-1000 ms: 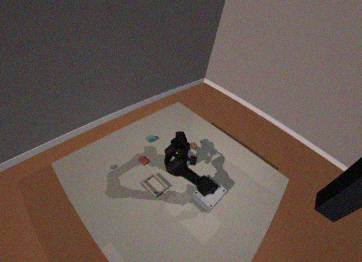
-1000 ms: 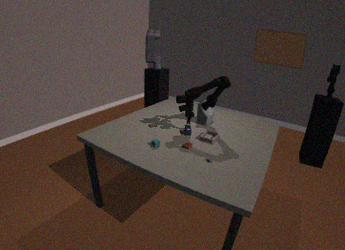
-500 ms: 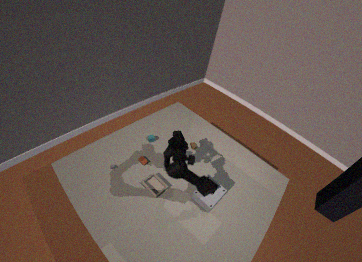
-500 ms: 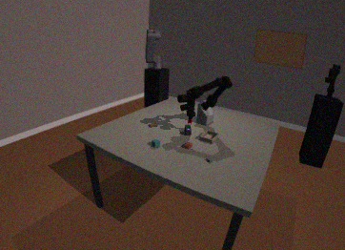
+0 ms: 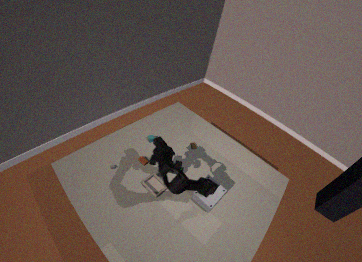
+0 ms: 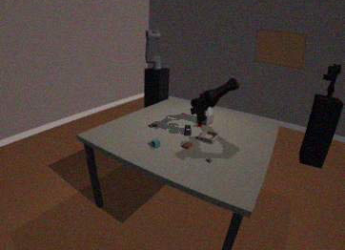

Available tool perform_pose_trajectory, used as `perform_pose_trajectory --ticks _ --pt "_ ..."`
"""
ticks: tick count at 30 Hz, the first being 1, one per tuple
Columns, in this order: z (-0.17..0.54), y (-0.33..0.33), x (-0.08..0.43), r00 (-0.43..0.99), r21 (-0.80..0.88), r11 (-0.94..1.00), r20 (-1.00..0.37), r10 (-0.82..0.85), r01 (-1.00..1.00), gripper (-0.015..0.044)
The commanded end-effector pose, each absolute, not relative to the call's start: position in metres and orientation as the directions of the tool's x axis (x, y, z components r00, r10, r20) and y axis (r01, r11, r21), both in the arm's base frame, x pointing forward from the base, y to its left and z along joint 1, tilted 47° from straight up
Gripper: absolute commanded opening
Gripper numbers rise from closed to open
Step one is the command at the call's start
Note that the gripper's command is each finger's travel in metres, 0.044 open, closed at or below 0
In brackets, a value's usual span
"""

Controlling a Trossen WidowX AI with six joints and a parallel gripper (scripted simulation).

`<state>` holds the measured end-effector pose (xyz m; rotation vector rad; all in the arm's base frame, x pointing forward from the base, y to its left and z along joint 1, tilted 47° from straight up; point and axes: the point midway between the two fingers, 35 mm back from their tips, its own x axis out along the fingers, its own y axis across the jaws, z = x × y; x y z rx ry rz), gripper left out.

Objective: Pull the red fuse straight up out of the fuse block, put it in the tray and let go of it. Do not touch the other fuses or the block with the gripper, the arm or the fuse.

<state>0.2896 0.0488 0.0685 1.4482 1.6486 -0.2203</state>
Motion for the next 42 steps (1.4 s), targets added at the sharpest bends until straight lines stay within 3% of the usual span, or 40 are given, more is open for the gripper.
perform_pose_trajectory --ticks 1,9,42 --pt "0.095 0.071 0.291 0.103 0.422 0.290 -0.697 0.709 0.859 0.0000" --pt "0.131 0.105 0.283 0.101 0.430 0.284 -0.680 0.726 0.857 0.0000" --pt "0.104 0.134 0.287 0.102 0.431 0.283 -0.679 0.727 0.857 0.0000"
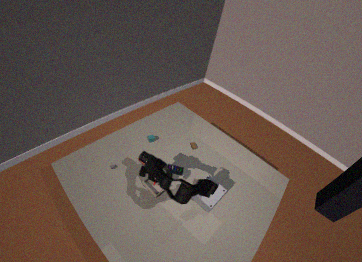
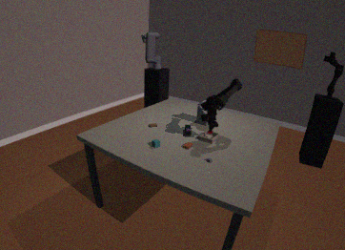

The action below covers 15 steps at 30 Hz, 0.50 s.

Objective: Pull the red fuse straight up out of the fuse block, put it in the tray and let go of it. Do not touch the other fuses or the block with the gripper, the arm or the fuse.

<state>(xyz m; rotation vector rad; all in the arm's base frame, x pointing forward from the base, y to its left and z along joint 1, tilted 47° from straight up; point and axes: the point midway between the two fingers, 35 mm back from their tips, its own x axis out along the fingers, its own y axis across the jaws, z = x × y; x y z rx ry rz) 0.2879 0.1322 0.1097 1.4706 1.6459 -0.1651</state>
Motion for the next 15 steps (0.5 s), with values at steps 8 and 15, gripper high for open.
perform_pose_trajectory --ticks 8,15 --pt "0.1075 0.1339 0.2878 0.105 0.441 0.285 -0.675 0.731 0.851 0.0105" --pt "0.1075 0.1339 0.2878 0.105 0.441 0.285 -0.675 0.731 0.851 0.0289"
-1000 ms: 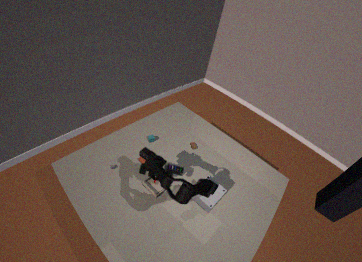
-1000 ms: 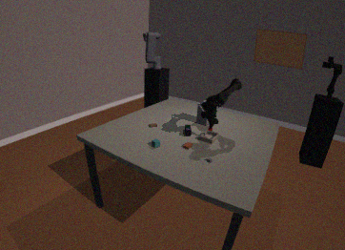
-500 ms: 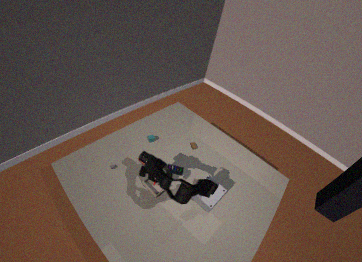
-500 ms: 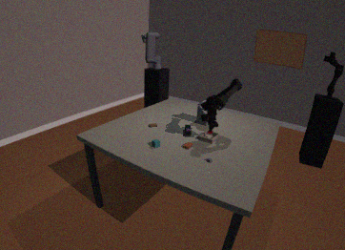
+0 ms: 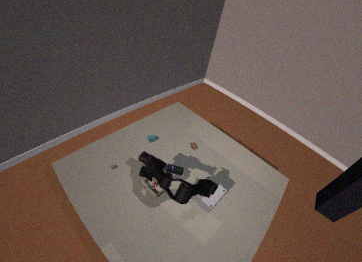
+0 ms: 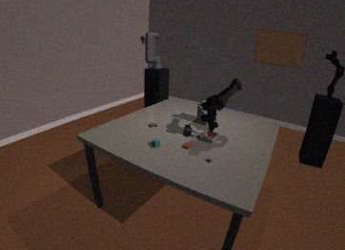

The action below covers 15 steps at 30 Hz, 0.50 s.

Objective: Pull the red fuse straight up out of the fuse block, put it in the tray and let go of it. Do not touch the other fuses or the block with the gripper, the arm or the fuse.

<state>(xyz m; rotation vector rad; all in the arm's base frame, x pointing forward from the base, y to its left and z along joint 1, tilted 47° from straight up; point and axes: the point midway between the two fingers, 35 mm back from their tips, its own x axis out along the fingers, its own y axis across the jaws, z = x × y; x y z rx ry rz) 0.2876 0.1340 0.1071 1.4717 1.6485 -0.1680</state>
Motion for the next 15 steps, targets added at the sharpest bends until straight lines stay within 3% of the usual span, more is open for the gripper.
perform_pose_trajectory --ticks 1,15 --pt "0.108 0.134 0.288 0.105 0.441 0.285 -0.675 0.731 0.851 0.0315" --pt "0.131 0.105 0.283 0.101 0.430 0.284 -0.680 0.726 0.857 0.0330"
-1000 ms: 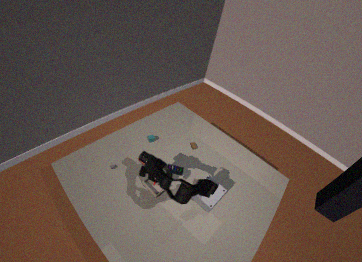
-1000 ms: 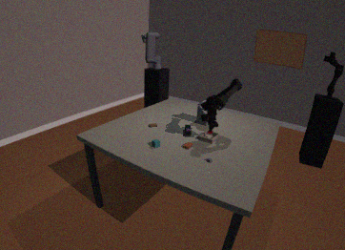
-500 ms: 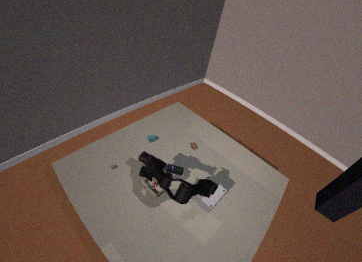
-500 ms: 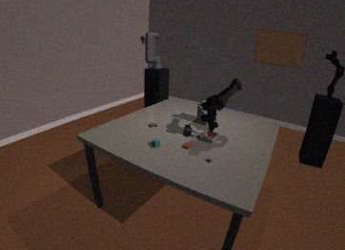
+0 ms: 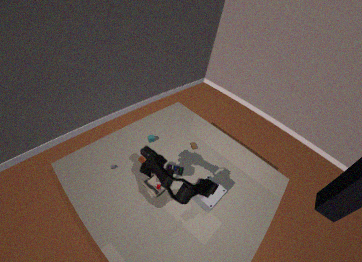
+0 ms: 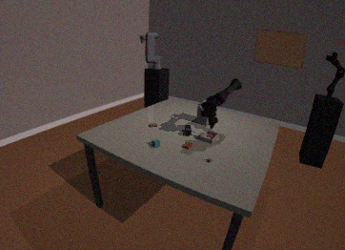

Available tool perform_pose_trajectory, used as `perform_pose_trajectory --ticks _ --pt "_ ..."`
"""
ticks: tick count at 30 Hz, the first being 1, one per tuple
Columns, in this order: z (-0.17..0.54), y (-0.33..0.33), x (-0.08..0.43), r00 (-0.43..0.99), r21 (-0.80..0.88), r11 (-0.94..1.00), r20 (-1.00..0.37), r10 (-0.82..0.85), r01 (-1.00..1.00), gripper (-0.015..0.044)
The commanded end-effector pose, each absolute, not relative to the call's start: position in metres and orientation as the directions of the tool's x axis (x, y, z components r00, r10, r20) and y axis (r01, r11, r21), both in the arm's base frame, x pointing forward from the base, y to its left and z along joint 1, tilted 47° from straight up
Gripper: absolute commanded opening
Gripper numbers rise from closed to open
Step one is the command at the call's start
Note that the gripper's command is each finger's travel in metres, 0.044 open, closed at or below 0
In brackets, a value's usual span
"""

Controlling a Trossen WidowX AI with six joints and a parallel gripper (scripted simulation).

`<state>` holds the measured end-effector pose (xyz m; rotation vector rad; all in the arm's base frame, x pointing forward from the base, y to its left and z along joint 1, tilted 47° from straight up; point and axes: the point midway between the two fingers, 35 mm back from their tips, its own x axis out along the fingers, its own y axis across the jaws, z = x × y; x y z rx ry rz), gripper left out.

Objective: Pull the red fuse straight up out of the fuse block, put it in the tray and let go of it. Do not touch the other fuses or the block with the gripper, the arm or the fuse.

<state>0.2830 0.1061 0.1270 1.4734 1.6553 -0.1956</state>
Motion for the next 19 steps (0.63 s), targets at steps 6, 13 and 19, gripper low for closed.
perform_pose_trajectory --ticks 6,13,19 --pt "0.1274 0.1058 0.2829 0.097 0.421 0.282 -0.684 0.723 0.862 0.0330" --pt "0.1274 0.1058 0.2829 0.097 0.421 0.282 -0.684 0.723 0.862 0.0330" --pt "0.1274 0.1058 0.2829 0.097 0.421 0.282 -0.684 0.723 0.862 0.0330"
